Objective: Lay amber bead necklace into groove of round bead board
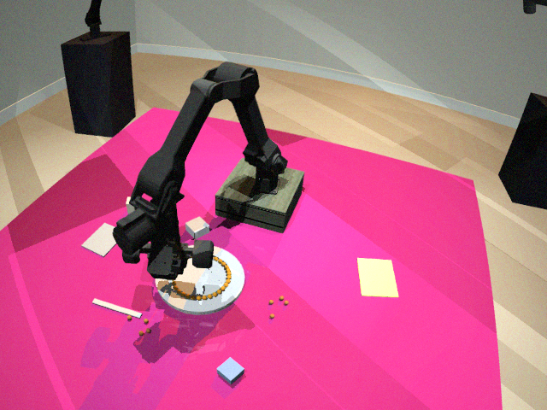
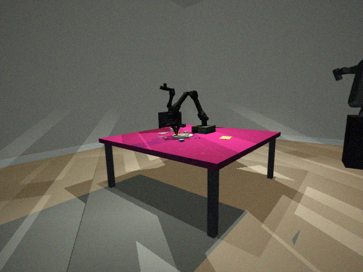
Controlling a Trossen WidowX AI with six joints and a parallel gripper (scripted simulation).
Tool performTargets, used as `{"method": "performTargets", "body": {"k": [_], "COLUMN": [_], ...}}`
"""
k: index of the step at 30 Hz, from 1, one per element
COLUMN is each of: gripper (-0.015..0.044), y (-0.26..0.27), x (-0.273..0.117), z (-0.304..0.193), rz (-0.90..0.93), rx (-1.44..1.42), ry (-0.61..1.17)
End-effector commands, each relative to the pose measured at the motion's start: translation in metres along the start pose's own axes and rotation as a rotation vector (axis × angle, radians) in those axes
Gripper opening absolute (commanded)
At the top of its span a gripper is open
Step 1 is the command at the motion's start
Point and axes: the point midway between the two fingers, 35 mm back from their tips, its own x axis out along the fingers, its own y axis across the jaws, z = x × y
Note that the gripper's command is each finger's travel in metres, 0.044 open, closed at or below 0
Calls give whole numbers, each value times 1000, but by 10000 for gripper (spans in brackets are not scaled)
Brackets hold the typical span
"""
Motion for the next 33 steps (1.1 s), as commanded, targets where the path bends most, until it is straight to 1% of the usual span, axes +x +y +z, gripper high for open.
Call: {"method": "performTargets", "body": {"k": [1,8,25,33], "gripper": [0,0,440,440], "y": [-3,-3,-3,-3], "x": [-1,6,2,-1], "z": [0,0,0,0], "rz": [-1,-1,0,-1], "rx": [0,0,5,0], "ry": [-3,-3,0,-3]}}
